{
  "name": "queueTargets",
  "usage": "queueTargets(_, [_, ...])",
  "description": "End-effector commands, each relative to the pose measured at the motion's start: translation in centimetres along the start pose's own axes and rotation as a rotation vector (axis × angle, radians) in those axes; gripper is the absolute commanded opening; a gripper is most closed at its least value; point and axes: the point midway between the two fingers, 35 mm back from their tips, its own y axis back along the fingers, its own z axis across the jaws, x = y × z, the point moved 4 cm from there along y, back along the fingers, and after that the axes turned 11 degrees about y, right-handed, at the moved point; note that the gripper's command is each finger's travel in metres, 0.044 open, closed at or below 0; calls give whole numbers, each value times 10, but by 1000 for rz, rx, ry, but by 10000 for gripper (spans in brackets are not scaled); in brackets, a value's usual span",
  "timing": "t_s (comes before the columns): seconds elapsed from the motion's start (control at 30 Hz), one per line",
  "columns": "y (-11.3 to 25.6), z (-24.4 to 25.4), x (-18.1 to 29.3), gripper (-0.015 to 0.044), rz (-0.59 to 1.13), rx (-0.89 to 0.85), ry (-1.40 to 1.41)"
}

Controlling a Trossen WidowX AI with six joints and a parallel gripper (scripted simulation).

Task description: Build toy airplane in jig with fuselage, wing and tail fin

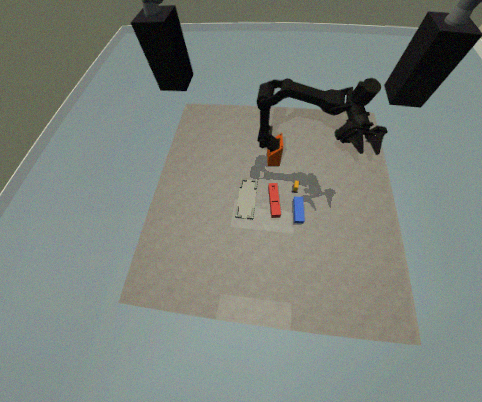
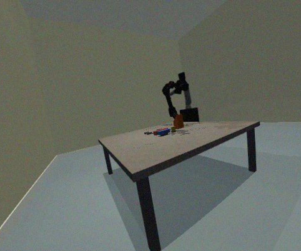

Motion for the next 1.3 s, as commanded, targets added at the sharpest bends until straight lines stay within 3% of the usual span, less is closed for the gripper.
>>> queueTargets(0.0, [0, 0, 0, 426, 0, 0, 0])
queueTargets(0.07, [-9, 3, -7, 440, -25, 15, 87])
queueTargets(0.2, [-53, 22, -57, 440, -152, 152, 578])
queueTargets(0.5, [-100, 59, -180, 440, -219, 678, 1460])
queueTargets(0.73, [-94, 82, -265, 440, -10, 1157, 1892])
queueTargets(0.97, [-63, 105, -340, 440, 482, 1629, 2123])
queueTargets(1.27, [-59, 107, -345, 440, 535, 1661, 2130])
